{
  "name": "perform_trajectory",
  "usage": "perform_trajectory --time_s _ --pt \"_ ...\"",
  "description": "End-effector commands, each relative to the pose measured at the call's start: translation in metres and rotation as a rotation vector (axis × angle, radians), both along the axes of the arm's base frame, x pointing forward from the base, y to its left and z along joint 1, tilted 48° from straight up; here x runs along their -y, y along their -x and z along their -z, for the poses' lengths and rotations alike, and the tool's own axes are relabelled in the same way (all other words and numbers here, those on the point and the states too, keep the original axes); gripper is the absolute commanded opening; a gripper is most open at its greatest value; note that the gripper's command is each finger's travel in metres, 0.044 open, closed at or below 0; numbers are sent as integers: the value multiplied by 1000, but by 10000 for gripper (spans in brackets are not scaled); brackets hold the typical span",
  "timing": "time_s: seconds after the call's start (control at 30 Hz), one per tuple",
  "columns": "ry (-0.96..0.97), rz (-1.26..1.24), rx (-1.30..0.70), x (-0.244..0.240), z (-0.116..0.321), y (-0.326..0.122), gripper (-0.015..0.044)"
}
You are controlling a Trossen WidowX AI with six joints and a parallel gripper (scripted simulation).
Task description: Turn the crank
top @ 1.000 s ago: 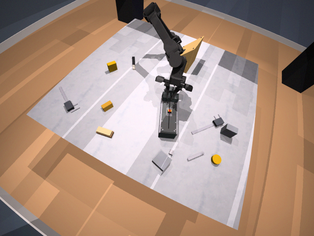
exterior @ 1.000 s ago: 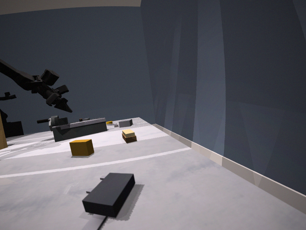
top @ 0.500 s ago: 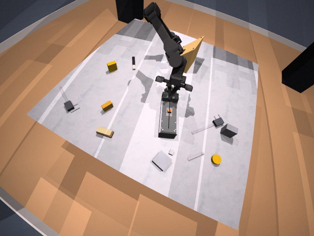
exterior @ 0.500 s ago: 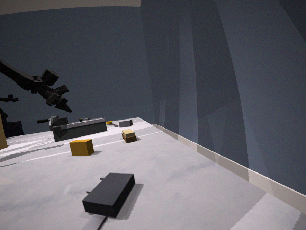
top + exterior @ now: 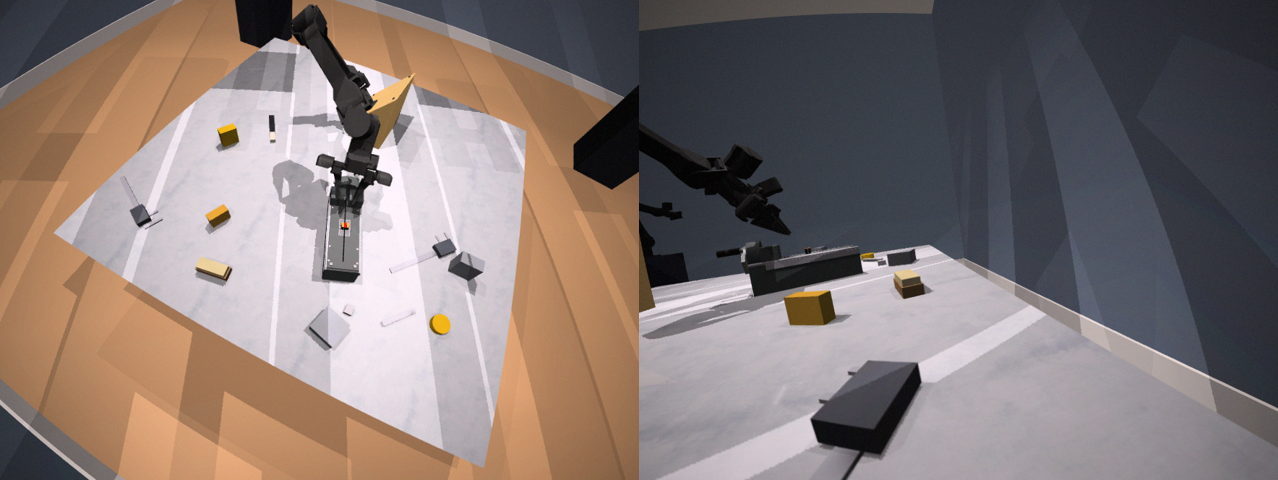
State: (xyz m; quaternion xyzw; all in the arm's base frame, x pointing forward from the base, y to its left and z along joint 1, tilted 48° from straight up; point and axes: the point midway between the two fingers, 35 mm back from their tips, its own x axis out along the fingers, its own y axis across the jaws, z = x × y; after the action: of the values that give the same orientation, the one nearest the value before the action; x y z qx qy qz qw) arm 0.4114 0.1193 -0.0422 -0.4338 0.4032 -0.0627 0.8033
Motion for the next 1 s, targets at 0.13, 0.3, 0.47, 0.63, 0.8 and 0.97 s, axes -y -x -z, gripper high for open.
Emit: perform_trajectory --time_s 0.13,0.3,0.47,0.63,0.8,0.97 --pt "1 0 0 0 0 0 394" --pt "1 0 0 0 0 0 388" --pt "1 0 0 0 0 0 256" --pt "1 0 0 0 0 0 125" --pt "1 0 0 0 0 0 0" --pt "1 0 0 0 0 0 0"
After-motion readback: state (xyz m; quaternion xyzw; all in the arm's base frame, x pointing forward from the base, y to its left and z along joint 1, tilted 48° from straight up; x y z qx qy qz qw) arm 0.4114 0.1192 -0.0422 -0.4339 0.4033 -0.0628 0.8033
